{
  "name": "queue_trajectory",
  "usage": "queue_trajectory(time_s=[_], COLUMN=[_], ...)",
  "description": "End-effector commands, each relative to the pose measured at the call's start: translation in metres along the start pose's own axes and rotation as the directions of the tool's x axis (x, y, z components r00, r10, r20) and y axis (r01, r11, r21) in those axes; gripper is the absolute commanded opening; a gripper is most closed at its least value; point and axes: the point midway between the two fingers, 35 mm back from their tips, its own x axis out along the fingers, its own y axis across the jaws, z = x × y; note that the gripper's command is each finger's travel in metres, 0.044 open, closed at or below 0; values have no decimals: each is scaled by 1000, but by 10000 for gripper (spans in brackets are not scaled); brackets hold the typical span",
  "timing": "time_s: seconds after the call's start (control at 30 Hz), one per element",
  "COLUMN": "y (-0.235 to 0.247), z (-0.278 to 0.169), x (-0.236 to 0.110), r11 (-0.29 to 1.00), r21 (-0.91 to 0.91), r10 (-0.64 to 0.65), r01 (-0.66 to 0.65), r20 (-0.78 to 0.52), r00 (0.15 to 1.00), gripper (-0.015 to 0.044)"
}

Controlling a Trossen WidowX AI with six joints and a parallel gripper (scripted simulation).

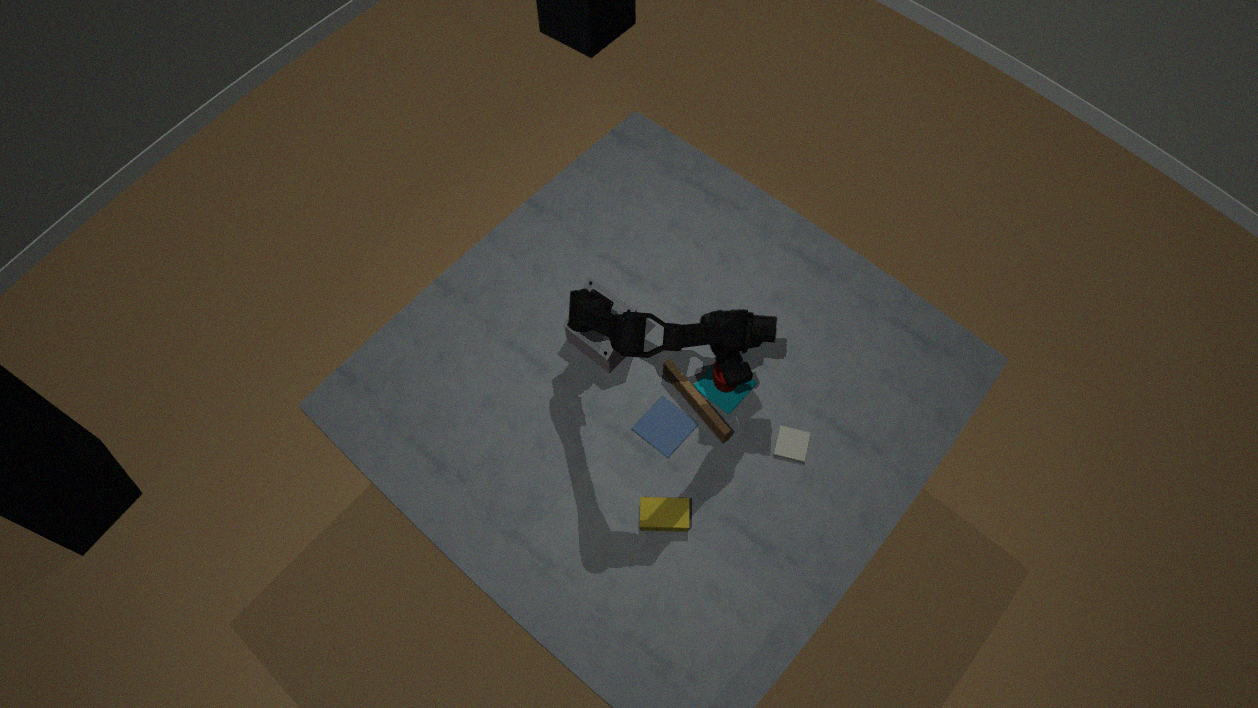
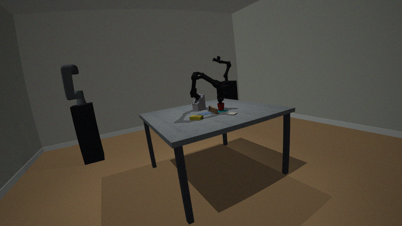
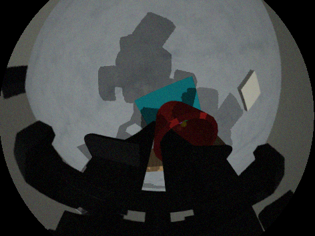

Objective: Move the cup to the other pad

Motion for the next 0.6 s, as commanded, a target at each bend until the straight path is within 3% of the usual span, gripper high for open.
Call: queue_trajectory(time_s=[0.0,0.47,0.57], y=[1,0,0], z=[-2,-1,-1], x=[6,3,3], r11=[1000,1000,1000], r21=[-7,0,0], r10=[-2,1,1], r01=[1,-1,-1], r20=[-7,-2,-2], r00=[1000,1000,1000], gripper=[0,0,79])
